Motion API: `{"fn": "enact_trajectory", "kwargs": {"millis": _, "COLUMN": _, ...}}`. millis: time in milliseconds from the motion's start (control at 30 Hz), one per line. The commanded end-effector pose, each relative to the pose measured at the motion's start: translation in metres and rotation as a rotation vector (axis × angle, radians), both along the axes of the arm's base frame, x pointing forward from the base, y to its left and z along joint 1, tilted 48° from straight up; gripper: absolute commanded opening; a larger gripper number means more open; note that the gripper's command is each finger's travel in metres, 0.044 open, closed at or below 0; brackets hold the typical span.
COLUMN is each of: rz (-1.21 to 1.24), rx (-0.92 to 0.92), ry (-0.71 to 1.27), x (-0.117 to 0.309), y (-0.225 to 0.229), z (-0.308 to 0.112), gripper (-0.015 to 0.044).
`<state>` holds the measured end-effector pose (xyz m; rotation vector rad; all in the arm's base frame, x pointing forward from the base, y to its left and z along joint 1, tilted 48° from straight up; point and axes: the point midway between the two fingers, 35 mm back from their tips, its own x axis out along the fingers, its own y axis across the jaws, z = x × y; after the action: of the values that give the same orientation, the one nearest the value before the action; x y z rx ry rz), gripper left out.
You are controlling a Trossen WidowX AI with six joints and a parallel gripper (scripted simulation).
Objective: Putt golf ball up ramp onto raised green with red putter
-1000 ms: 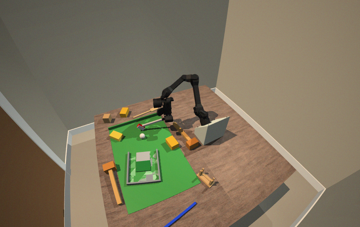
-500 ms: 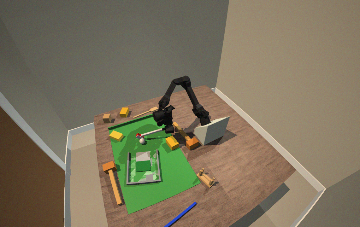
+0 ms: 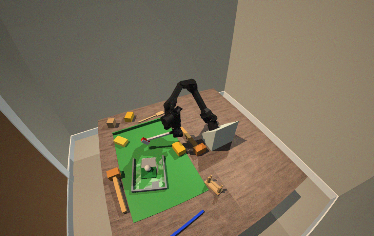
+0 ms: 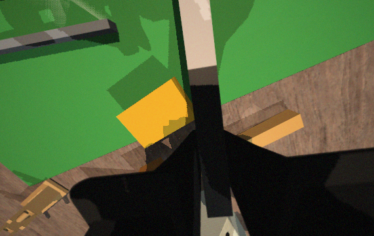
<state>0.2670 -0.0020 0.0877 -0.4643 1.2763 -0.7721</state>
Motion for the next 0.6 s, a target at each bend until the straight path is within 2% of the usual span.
{"fn": "enact_trajectory", "kwargs": {"millis": 0, "rz": 0.003, "rx": 0.002, "ry": -0.009, "x": 0.0, "y": 0.013, "z": 0.0113, "gripper": 0.0}}
{"fn": "enact_trajectory", "kwargs": {"millis": 567, "rz": 0.004, "rx": 0.0, "ry": -0.003, "x": -0.0006, "y": 0.0069, "z": 0.0059, "gripper": 0.0}}
